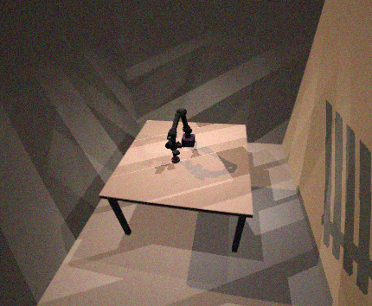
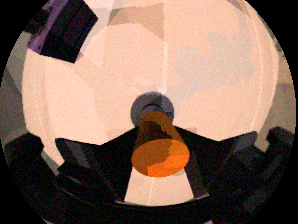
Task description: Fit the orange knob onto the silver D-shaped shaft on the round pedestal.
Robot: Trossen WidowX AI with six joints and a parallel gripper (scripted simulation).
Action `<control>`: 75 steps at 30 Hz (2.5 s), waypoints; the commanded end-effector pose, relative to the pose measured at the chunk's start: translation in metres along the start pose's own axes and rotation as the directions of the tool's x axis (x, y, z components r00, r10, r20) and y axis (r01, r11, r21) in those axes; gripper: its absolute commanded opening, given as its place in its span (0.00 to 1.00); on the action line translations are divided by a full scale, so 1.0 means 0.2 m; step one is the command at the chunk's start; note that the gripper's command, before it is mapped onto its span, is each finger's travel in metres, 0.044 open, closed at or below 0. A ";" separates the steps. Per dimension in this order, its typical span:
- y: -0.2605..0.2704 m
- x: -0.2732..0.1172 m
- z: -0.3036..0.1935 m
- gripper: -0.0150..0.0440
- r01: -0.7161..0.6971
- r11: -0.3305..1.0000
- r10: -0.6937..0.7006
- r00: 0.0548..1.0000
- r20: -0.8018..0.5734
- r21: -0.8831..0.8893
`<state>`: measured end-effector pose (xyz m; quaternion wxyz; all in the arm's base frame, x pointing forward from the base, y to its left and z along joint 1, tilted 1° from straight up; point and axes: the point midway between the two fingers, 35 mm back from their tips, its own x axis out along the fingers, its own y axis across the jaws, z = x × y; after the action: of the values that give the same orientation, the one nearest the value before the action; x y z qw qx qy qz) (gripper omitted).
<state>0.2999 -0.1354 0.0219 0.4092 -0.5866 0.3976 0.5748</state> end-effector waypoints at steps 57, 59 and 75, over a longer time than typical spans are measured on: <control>0.00 -0.02 0.00 0.25 -0.003 0.964 0.002 1.000 -0.004 -0.265; 0.00 -0.02 0.00 0.25 -0.003 0.943 0.002 1.000 -0.004 -0.333; 0.01 0.01 0.01 0.25 -0.003 0.911 0.002 1.000 -0.004 -0.412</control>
<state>0.2955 -0.1330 0.0202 0.2790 -0.6574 0.2701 0.6458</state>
